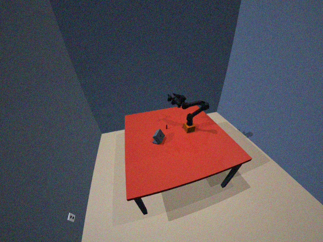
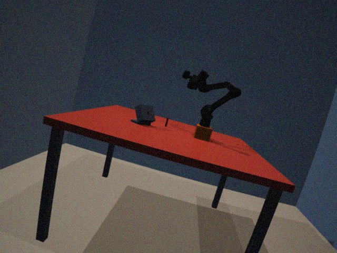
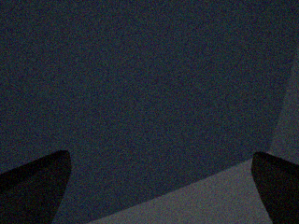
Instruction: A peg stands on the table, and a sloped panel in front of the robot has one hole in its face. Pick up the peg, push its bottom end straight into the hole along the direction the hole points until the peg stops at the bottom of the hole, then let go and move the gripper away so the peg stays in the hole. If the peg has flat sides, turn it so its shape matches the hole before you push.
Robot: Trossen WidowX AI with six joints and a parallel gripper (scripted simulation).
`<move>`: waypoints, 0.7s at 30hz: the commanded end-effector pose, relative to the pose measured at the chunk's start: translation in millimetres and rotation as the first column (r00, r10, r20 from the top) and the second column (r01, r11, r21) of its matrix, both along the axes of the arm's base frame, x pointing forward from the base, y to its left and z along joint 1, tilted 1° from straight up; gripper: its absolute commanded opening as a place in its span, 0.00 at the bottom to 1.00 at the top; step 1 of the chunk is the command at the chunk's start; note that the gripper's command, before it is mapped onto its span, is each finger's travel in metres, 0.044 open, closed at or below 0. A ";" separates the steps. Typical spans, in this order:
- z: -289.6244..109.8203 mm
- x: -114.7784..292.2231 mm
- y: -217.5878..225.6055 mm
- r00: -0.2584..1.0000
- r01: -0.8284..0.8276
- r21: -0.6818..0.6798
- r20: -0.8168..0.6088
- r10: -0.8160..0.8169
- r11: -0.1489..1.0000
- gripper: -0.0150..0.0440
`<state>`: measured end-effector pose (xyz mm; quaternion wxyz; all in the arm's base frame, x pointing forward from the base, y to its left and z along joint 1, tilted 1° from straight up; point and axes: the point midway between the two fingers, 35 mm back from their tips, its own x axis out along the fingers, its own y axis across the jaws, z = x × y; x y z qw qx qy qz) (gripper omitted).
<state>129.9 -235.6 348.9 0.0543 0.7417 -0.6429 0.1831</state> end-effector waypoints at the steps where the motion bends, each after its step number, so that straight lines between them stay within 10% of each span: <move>1: -0.2 0.4 -0.1 1.000 0.000 0.000 -0.004 0.000 1.000 0.98; 21: -34.5 50.5 -18.2 0.777 0.014 0.043 -0.630 0.016 0.999 1.00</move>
